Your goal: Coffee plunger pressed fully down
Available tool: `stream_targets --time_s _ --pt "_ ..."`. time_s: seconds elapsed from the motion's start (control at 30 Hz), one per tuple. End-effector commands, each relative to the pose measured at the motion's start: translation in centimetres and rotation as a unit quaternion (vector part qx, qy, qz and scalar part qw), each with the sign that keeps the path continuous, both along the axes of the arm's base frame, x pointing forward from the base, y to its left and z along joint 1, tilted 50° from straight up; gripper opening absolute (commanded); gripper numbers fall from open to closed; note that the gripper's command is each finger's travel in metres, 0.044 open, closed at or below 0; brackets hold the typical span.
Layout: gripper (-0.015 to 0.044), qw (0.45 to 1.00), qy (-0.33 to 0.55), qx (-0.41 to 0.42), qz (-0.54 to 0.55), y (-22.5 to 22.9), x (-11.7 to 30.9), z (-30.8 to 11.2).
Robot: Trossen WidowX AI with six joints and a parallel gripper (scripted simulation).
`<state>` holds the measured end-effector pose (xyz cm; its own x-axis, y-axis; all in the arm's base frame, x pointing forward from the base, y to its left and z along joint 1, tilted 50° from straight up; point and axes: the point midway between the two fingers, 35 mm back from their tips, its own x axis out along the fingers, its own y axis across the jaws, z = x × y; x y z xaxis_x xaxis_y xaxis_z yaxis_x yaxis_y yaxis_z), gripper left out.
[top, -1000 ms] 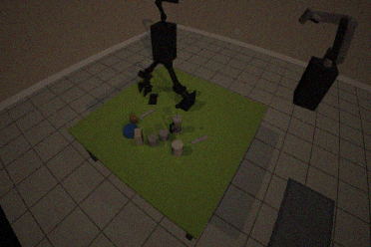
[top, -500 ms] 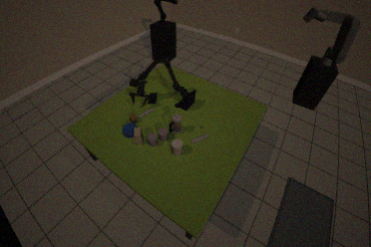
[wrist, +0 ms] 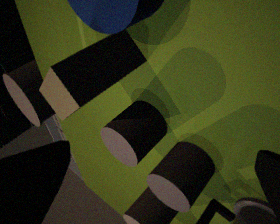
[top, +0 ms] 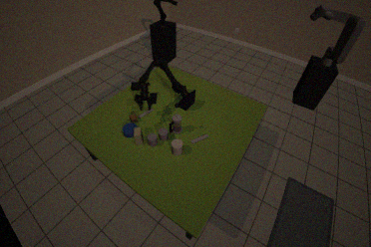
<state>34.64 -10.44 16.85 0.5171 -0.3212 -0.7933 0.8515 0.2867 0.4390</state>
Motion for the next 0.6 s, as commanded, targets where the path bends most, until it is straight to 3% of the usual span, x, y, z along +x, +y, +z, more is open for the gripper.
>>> stream_targets --time_s 0.0,0.37,0.57 --pt "0.0440 0.985 0.067 -0.084 0.139 6.3 1.0 -2.0" --pt "0.0440 0.838 0.155 -0.323 0.412 20.1 -0.4 -4.6" --pt "0.0440 0.692 0.173 -0.464 0.525 27.3 -3.4 -5.5"
